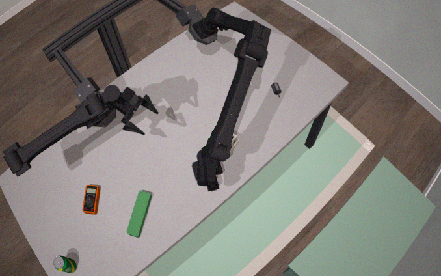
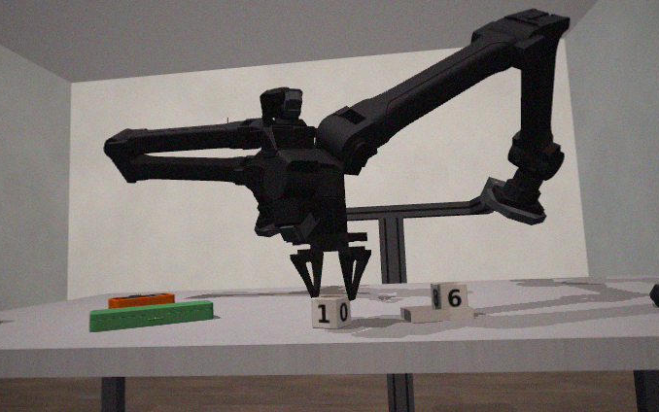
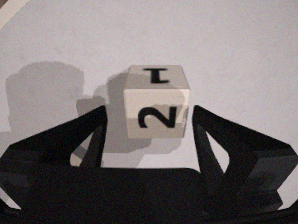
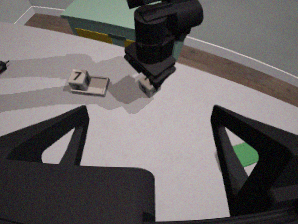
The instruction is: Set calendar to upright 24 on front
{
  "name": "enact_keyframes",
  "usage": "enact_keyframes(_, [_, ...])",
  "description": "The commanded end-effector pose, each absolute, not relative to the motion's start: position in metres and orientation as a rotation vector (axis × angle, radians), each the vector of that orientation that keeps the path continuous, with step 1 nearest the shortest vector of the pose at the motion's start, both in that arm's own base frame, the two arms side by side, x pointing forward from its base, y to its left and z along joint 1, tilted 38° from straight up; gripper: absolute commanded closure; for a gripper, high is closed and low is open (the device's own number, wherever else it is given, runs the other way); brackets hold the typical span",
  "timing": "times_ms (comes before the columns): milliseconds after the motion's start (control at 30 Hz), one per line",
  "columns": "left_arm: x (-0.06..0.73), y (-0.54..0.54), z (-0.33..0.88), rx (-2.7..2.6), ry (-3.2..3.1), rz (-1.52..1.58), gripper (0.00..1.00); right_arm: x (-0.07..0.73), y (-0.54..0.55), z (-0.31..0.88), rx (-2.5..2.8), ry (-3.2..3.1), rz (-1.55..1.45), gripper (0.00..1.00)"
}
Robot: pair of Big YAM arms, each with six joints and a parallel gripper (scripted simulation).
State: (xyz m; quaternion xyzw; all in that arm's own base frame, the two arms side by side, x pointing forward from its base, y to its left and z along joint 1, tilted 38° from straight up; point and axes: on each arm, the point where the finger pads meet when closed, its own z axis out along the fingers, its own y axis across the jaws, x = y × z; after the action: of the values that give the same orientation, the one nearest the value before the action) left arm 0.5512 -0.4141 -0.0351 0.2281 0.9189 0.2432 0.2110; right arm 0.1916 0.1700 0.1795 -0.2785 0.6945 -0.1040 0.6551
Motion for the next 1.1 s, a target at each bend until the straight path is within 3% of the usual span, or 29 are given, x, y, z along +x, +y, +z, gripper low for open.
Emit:
enact_keyframes(0, [0.561, -0.433, -0.033, 0.649, 2.533, 0.650, 0.31, 0.192, 0.171, 0.183, -0.627, 1.575, -0.233, 0.00])
enact_keyframes(1033, [0.579, -0.425, -0.043, 0.625, 2.523, 0.633, 0.31, 0.192, 0.171, 0.183, -0.627, 1.575, -0.233, 0.00])
enact_keyframes(1067, [0.579, -0.425, -0.043, 0.625, 2.523, 0.633, 0.39, 0.192, 0.171, 0.183, -0.627, 1.575, -0.233, 0.00])
